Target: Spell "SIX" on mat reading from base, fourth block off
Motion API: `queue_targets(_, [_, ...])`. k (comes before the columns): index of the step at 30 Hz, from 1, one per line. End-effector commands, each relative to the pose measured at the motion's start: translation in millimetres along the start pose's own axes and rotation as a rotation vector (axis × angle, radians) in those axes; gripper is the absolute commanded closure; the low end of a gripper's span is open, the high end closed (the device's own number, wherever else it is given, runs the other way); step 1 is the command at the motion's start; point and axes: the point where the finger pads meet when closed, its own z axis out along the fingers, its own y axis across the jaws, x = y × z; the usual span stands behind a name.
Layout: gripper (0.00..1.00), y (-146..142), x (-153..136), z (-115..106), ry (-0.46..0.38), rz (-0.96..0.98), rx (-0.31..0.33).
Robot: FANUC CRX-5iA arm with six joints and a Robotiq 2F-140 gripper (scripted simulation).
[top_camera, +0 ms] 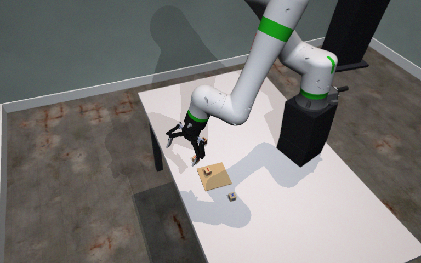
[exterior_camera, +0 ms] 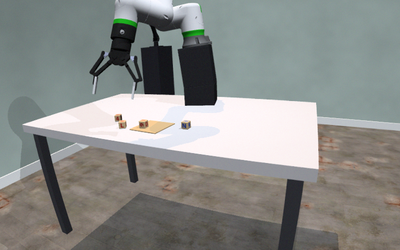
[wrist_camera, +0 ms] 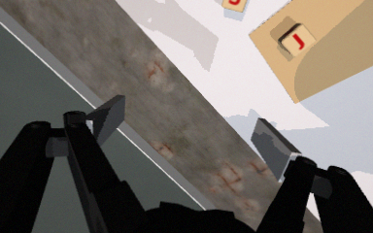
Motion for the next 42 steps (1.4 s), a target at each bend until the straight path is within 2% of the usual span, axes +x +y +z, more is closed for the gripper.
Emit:
queue_targets(1, [0.00, 14.9, 16.3, 2.2, 0.056, 0.109, -0.064])
queue_targets(14, [0.00, 71.4, 62.5, 5.0, 0.172, 0.414, -0.146])
queue_targets(16, [0.00, 71.4, 62.5, 5.0, 0.172, 0.414, -0.146])
queue_targets(20, [0.00, 96.6, 78.9, 3.8, 0.222, 0.529, -0.176])
queue_targets(26, [0.00, 105.0, 84.0, 3.1, 0.239, 0.566, -0.186])
queue_targets(27, [0.60, 105.0, 84.0, 3.1, 0.239, 0.566, -0.186])
queue_targets(42, [0.60, 105.0, 84.0, 3.1, 0.239, 0.566, -0.186])
